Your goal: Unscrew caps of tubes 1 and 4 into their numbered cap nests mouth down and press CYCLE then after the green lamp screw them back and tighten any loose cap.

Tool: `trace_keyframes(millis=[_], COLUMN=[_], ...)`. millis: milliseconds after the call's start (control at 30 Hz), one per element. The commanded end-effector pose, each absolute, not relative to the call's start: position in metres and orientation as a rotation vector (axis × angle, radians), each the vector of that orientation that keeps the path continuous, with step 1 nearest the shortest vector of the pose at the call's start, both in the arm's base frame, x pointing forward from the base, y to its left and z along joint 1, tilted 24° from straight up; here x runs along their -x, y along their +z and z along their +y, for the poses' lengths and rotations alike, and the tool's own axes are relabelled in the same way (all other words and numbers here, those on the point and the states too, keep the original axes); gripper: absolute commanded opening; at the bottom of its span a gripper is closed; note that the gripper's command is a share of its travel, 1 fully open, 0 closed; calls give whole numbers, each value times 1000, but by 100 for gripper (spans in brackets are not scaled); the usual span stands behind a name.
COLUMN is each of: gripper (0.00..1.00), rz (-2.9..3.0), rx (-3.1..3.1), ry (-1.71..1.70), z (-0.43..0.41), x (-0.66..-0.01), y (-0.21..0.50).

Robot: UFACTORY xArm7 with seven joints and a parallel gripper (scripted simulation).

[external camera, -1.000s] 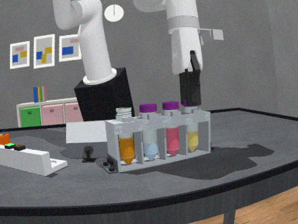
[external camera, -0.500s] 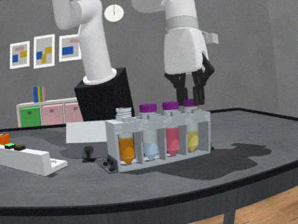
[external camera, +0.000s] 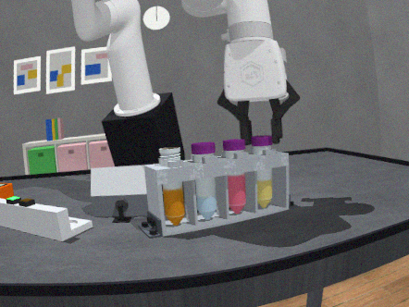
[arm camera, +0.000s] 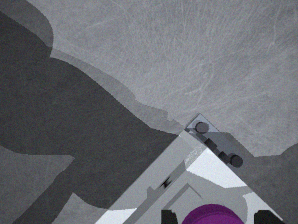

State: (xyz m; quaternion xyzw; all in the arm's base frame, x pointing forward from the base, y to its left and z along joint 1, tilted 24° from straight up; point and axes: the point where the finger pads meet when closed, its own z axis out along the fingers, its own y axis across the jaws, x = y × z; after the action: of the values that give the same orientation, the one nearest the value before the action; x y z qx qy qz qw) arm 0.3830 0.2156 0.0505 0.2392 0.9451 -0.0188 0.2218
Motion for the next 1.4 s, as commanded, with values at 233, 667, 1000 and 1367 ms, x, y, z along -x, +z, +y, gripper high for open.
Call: trace_keyframes(millis=[233, 667, 1000, 1367], gripper=[0, 0, 0, 0], rz=[2649, 2592, 2327, 1977], rx=[-637, -833, -1426, -1907], ry=[-76, -33, 105, 228], z=[217, 217, 217, 217], x=[-384, -384, -384, -384], y=[52, 52, 52, 51])
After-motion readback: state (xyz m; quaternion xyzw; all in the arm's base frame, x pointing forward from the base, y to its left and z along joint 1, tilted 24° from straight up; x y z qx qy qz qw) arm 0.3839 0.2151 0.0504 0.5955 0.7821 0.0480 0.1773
